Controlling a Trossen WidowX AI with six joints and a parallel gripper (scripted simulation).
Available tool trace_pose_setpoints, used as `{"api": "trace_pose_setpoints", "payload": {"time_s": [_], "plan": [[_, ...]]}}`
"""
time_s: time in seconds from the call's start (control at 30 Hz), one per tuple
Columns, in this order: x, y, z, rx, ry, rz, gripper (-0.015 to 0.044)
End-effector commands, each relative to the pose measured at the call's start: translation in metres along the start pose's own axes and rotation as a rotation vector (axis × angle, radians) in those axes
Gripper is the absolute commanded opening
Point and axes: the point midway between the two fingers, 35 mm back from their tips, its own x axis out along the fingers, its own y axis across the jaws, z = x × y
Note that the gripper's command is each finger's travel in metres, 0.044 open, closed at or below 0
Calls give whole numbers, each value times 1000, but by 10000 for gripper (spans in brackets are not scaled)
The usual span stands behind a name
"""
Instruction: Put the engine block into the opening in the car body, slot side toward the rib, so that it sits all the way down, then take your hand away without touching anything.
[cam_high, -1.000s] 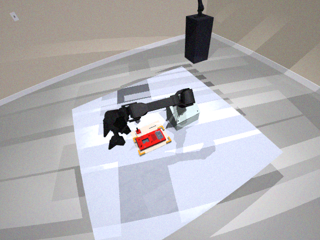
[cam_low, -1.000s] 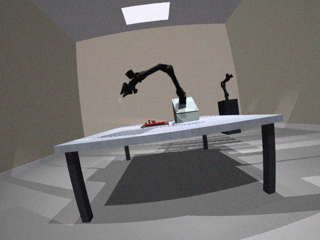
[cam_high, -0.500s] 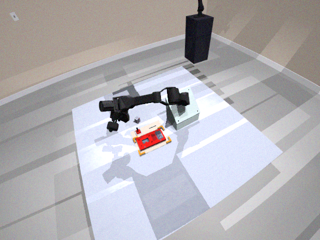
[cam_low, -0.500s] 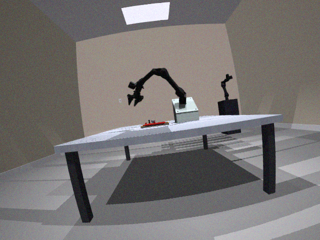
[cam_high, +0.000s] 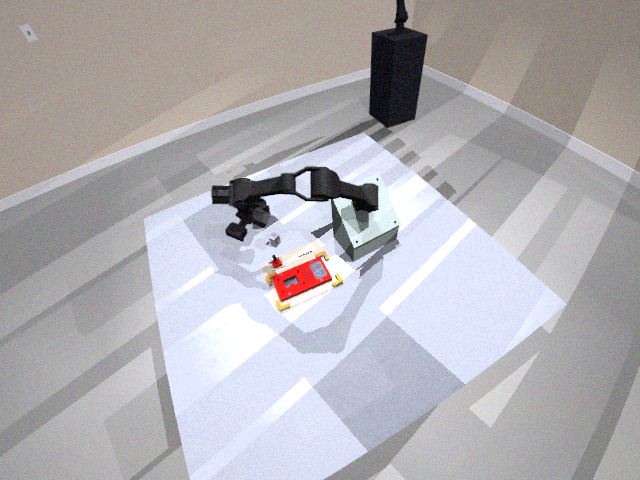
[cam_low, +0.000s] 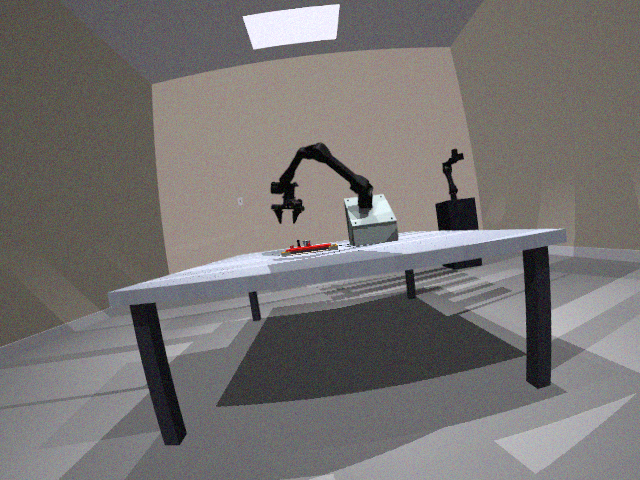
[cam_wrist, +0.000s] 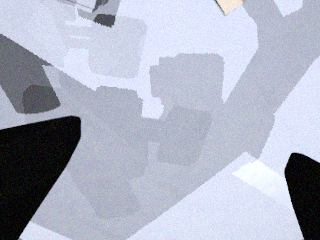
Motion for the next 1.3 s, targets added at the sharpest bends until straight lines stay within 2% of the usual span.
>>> {"api": "trace_pose_setpoints", "payload": {"time_s": [0.0,0.23,0.37,0.5,1.27], "plan": [[11,32,11,89,-76,41,440],[25,82,35,245,-212,95,440],[28,83,39,249,-216,97,440],[59,85,47,249,-217,95,440],[95,87,57,249,-218,95,440]]}}
